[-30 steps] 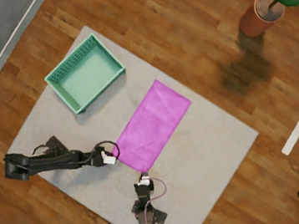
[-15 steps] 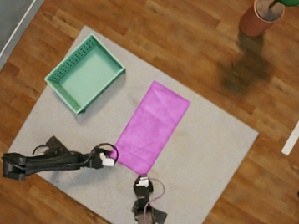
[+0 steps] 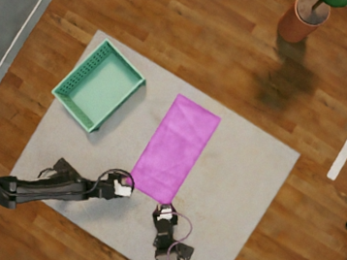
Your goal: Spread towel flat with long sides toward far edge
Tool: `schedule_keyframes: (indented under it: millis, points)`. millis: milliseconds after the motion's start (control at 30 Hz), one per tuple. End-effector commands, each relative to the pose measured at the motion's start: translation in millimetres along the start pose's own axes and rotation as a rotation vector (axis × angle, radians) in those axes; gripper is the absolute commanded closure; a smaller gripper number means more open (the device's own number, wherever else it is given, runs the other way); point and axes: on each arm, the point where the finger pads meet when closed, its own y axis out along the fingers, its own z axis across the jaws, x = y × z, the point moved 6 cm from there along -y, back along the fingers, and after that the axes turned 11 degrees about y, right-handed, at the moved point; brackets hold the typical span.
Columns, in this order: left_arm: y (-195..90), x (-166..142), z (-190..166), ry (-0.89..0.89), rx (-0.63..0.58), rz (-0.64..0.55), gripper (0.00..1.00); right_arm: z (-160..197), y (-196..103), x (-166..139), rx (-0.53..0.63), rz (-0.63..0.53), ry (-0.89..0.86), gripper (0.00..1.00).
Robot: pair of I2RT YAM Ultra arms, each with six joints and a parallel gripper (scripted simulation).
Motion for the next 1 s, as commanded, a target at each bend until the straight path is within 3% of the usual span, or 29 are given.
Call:
schedule_keyframes:
  millis: [0,267,300,367,400,467,500,567,600,967]
  points:
    - [-18.4,8.8,1.6,-0.009,-0.002,0.024,0.36,2.5,-24.5,10.4,-0.001,-0.015,-0.011,0.36]
    - [-12.7,13.8,21.3,-0.061,0.028,0.066,0.36,-8.6,-19.8,26.0,-0.033,-0.033,0.049,0.36]
    - [-14.4,24.0,39.2,-0.102,0.058,0.071,0.36,-16.3,-18.6,50.0,-0.058,-0.059,0.089,0.36]
    - [-14.5,23.6,40.3,-0.102,0.067,0.074,0.36,-16.9,-18.7,50.0,-0.062,-0.059,0.090,0.36]
    - [-16.4,34.9,59.5,-0.143,0.094,0.079,0.36,-25.8,-18.3,71.4,-0.086,-0.064,0.128,0.36]
    - [-16.4,34.7,59.8,-0.143,0.097,0.079,0.36,-25.9,-18.4,71.3,-0.087,-0.065,0.128,0.36]
    - [-18.0,45.1,77.4,-0.179,0.118,0.083,0.36,-34.2,-18.1,91.0,-0.106,-0.069,0.160,0.36]
    - [-18.0,45.0,77.5,-0.179,0.120,0.083,0.36,-34.4,-18.1,91.0,-0.107,-0.069,0.160,0.36]
    - [-19.2,52.5,90.7,-0.203,0.136,0.086,0.36,-40.6,-17.9,105.4,-0.121,-0.072,0.180,0.36]
    - [-24.0,59.6,91.7,-0.199,0.140,0.068,0.36,-38.8,-25.1,111.3,-0.117,-0.092,0.177,0.36]
